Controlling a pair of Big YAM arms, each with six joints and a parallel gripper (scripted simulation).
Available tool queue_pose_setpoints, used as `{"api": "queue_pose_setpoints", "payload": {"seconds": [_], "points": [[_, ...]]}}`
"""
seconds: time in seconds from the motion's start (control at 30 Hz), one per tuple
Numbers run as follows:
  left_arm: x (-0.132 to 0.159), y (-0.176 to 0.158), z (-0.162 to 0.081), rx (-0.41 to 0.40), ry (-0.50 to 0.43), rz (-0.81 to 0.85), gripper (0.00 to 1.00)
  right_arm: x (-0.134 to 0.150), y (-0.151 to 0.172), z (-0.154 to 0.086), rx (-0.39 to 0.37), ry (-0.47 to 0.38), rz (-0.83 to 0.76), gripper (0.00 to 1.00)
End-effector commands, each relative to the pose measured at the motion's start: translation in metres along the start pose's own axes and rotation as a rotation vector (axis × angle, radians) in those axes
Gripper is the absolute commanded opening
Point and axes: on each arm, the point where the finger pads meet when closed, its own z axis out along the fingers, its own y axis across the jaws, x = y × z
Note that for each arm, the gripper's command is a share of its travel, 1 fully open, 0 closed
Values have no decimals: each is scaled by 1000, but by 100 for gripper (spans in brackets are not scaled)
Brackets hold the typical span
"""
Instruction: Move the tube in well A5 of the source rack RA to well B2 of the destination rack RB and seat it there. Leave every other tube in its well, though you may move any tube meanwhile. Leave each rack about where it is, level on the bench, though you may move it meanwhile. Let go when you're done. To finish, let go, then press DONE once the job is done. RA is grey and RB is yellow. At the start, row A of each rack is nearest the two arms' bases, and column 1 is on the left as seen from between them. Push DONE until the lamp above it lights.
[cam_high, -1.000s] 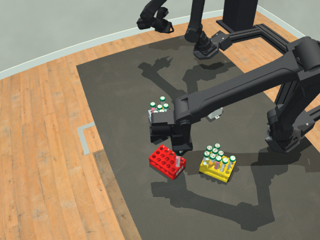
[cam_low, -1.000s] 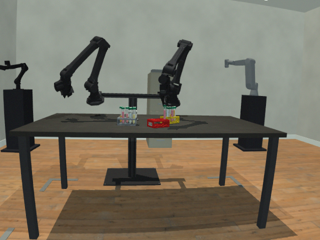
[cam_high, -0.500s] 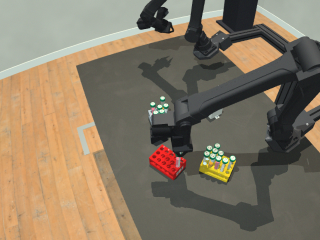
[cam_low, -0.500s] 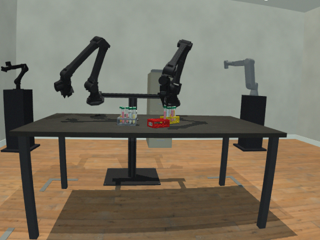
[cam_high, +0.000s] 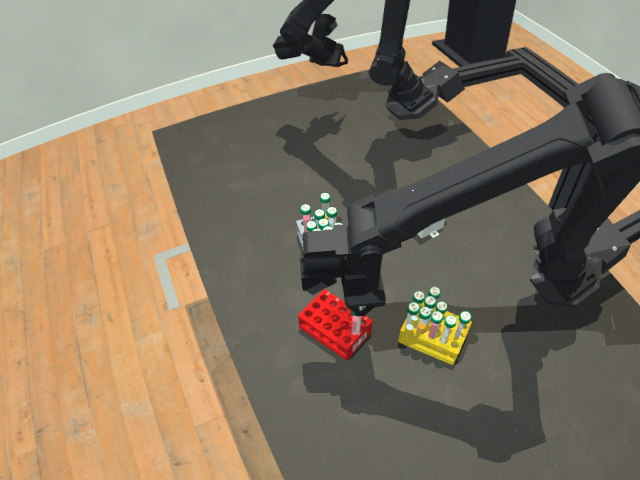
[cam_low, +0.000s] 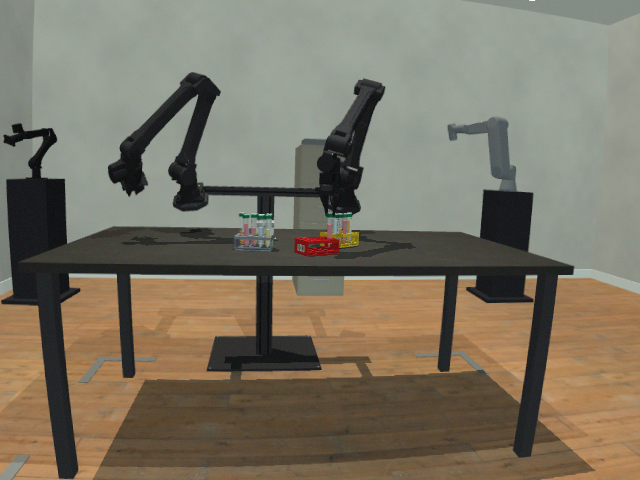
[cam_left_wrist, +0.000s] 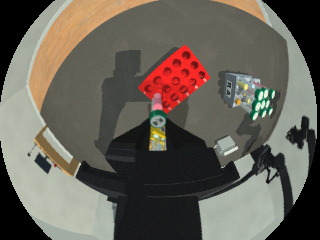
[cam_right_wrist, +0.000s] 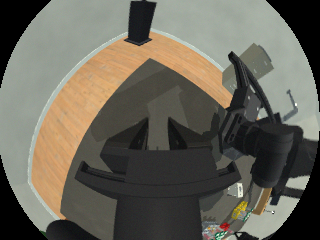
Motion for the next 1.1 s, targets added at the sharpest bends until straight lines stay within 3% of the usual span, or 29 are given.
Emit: {"api": "queue_pose_setpoints", "payload": {"seconds": [0.0,1.07], "points": [[2,4,8,-2,7,-3,0,-2,7,-5,-15,3,10,30],[2,3,15,-1,9,-2,0,-2,7,-5,-15,3,10,30]]}}
